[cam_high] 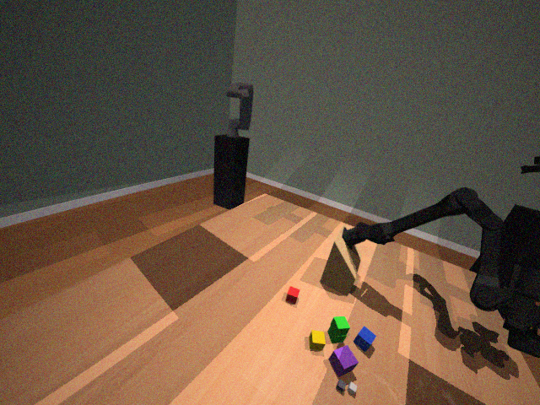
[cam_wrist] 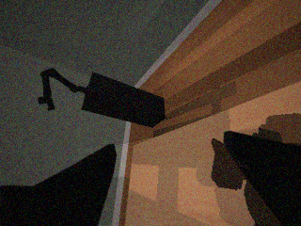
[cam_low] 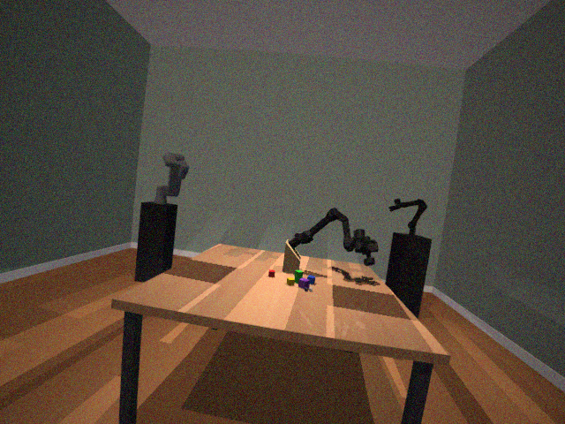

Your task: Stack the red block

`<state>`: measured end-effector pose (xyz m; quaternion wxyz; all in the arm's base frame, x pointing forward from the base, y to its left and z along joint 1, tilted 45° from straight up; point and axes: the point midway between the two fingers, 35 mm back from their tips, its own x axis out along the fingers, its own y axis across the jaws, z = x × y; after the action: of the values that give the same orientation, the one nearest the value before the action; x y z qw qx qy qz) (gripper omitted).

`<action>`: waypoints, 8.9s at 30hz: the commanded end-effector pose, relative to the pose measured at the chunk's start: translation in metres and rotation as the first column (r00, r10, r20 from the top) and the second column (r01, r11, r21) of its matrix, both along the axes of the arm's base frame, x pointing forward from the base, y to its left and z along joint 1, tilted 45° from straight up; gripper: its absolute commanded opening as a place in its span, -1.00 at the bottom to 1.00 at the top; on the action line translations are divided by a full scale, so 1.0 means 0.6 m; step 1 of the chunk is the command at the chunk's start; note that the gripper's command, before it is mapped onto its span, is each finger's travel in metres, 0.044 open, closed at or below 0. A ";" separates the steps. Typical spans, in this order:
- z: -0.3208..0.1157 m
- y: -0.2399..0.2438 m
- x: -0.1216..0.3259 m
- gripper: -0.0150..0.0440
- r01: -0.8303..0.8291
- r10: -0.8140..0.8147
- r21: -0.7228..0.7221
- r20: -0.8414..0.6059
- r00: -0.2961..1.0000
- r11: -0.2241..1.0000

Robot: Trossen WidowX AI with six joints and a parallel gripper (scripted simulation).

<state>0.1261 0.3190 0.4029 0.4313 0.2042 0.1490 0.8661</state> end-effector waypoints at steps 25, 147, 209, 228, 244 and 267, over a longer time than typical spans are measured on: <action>-0.223 -0.114 0.396 1.00 0.637 -0.692 -0.297 -0.135 0.709 0.711; -0.906 -0.570 0.197 -0.07 0.247 -0.889 -0.960 -0.004 0.457 0.131; -0.579 -0.532 0.267 -0.49 0.247 -0.890 -0.960 -0.005 0.457 0.132; -0.631 -0.472 0.278 -0.49 0.248 -0.889 -0.959 -0.008 0.457 0.136; -0.633 -0.471 0.278 -0.49 0.248 -0.889 -0.959 -0.008 0.457 0.136; -0.633 -0.472 0.278 0.67 0.249 -0.888 -0.959 -0.002 0.461 0.132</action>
<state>0.2924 0.0362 0.0231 0.7122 0.2517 0.5953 0.2740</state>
